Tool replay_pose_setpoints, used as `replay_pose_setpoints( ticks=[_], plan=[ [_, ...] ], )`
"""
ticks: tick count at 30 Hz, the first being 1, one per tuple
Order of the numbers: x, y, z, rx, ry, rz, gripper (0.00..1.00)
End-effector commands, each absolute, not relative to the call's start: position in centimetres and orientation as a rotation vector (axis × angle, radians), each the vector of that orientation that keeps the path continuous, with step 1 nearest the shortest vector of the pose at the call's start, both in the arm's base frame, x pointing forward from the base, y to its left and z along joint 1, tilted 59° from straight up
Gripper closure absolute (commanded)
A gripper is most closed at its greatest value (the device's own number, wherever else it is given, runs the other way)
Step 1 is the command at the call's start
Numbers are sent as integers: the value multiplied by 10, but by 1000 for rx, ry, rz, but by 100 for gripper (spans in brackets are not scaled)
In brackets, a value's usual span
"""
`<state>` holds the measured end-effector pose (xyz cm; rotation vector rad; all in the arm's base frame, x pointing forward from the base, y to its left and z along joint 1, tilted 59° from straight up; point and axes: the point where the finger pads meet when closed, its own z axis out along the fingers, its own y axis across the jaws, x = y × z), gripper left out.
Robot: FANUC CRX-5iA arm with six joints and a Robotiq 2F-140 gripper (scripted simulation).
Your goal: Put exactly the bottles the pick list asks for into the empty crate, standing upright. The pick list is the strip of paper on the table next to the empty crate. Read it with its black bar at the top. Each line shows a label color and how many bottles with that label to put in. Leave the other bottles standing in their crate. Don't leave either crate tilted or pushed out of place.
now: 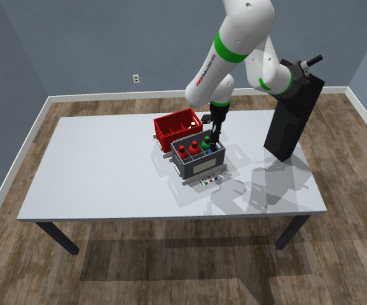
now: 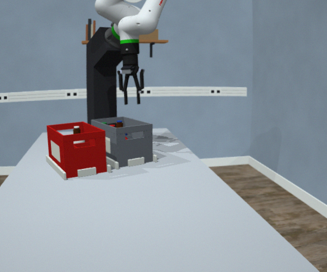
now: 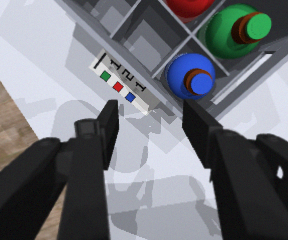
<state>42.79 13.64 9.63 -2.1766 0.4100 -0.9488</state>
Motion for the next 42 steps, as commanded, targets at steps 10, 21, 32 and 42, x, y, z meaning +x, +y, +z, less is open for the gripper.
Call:
replay_pose_setpoints(
  ticks=[10,21,32,42],
  plan=[
    [403,174,141,-2224,436,-936,56],
    [386,202,172,-2208,423,-933,56],
    [366,235,211,-2136,349,-892,56],
    [351,259,239,-2093,293,-844,56]
  ],
)
